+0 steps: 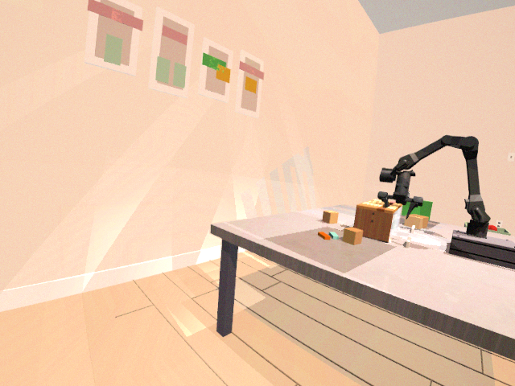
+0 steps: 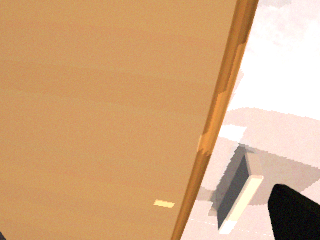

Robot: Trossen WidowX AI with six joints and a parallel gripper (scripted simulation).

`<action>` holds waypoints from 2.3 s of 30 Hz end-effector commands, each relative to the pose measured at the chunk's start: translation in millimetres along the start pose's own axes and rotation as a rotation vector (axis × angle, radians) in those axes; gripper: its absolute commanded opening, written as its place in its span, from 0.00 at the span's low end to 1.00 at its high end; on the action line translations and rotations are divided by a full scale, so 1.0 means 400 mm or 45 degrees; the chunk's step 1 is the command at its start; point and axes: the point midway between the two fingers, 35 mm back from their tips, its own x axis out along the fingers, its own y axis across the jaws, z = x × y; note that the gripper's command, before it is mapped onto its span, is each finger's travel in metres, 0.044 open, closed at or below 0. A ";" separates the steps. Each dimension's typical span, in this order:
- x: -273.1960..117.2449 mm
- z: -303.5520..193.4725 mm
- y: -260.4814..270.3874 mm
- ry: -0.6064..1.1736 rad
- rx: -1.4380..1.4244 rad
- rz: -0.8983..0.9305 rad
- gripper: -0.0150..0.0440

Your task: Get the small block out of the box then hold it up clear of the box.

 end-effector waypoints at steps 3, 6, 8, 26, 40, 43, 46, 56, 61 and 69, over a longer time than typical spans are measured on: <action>0.013 -0.038 0.000 0.009 0.003 0.002 0.93; 0.020 -0.057 0.000 0.010 0.003 0.002 0.93; 0.024 -0.069 0.000 0.011 0.003 0.002 0.93; 0.064 -0.184 -0.001 0.017 0.003 0.002 0.93; -0.086 -0.239 -0.003 0.018 -0.004 -0.003 0.93; -0.077 -0.238 0.005 0.023 -0.012 0.016 0.93; -0.073 -0.294 -0.014 0.066 -0.154 0.044 0.80; -0.063 -0.314 -0.040 -0.086 -1.253 0.067 0.74; -0.059 -0.322 -0.054 -0.193 -1.935 0.028 0.74; -0.057 -0.334 -0.075 -0.363 -3.012 -0.138 0.74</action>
